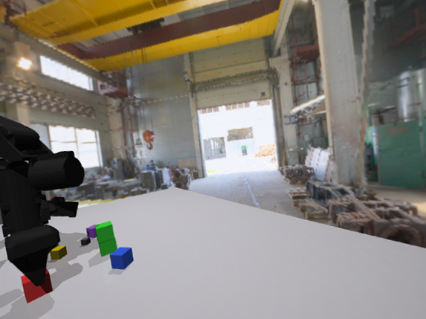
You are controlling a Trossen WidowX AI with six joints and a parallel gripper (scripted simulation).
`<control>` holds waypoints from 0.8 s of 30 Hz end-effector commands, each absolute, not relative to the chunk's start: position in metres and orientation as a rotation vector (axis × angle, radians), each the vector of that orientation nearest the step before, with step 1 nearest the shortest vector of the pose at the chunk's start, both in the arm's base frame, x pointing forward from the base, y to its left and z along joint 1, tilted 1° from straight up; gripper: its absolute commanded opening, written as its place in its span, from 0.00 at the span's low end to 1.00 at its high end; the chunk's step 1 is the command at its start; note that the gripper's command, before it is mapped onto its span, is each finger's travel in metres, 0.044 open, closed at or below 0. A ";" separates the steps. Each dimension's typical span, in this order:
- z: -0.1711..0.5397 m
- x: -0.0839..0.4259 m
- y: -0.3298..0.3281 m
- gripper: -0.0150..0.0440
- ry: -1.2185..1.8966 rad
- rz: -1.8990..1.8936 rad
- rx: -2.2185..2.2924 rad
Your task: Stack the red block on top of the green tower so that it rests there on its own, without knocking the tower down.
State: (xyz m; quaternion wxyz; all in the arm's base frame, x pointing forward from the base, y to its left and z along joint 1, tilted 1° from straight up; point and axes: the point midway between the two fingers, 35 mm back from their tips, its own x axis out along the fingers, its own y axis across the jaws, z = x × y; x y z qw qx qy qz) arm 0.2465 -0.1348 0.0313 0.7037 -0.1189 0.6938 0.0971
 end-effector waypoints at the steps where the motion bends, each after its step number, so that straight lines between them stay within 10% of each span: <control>1: 0.022 0.246 -0.134 1.00 1.545 0.224 -0.262; 24: 0.004 0.245 -0.134 1.00 1.546 0.224 -0.262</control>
